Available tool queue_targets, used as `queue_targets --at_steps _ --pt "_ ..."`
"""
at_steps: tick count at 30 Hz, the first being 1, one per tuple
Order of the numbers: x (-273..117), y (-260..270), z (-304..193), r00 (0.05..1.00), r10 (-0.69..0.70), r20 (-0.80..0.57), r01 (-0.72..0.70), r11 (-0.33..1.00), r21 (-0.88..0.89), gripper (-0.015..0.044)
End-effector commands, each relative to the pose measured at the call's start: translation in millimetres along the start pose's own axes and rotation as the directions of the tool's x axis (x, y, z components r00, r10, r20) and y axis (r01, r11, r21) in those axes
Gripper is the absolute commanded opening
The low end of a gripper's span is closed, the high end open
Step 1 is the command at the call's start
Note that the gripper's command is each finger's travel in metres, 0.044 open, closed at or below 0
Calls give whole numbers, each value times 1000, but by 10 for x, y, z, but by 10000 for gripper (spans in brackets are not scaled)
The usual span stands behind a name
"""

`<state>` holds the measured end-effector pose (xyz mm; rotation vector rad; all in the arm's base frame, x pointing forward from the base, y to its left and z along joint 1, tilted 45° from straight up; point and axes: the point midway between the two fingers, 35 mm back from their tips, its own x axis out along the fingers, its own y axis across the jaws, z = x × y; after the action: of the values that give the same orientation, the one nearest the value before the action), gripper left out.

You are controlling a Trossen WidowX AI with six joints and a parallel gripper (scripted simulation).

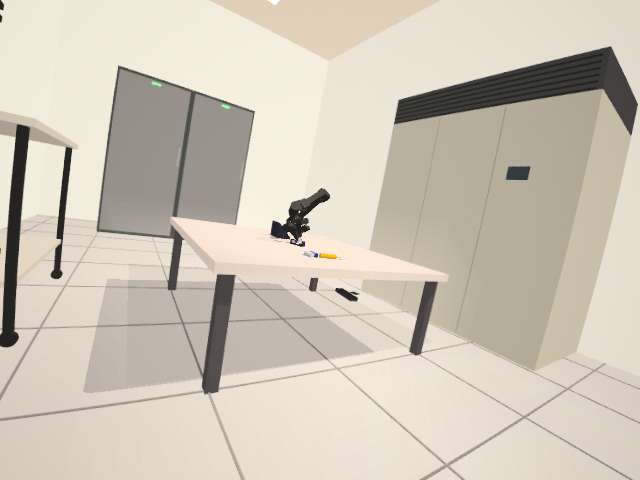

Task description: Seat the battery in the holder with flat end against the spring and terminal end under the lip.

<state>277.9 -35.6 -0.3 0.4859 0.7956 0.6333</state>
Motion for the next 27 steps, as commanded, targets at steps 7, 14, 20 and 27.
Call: queue_targets --at_steps 7,14,20,27 --pt "-37 11 -113 1000 -3 -1 3 1000 0 68" --pt "-63 11 -158 1000 -9 -4 9 1000 0 68" --pt "-63 12 -160 1000 -11 -8 11 1000 0 68" --pt "-62 14 -162 1000 -14 -11 14 1000 2 68"
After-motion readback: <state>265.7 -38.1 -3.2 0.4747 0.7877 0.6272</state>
